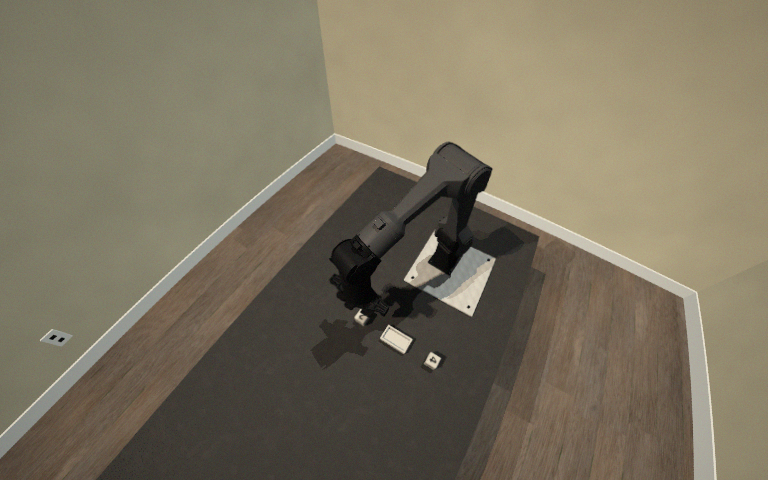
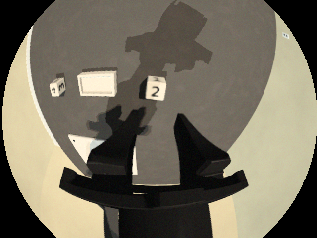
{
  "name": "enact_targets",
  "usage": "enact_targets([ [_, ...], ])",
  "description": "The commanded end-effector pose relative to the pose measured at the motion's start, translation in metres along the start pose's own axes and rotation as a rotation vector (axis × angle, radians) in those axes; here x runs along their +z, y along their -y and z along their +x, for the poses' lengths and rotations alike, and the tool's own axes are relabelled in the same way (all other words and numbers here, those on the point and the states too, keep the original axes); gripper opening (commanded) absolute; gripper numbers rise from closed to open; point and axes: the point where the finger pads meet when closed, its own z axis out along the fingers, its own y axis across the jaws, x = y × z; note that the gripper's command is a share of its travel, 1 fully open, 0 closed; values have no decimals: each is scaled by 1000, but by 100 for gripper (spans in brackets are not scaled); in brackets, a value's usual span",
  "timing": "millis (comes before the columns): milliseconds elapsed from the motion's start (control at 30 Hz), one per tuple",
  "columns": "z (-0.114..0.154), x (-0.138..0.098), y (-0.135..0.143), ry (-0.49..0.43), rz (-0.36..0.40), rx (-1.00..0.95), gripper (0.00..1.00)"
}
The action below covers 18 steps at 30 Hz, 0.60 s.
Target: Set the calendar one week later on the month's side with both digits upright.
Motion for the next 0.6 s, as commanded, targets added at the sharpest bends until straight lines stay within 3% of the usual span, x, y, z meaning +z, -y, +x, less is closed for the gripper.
enact_targets([
  [0, -1, -6, 0, 5, 1, -1, 59],
  [167, 0, -8, 0, 2, 0, -1, 59],
  [200, 0, -8, 0, 3, 0, -1, 100],
  [567, 0, -8, 0, 3, 0, -1, 100],
])
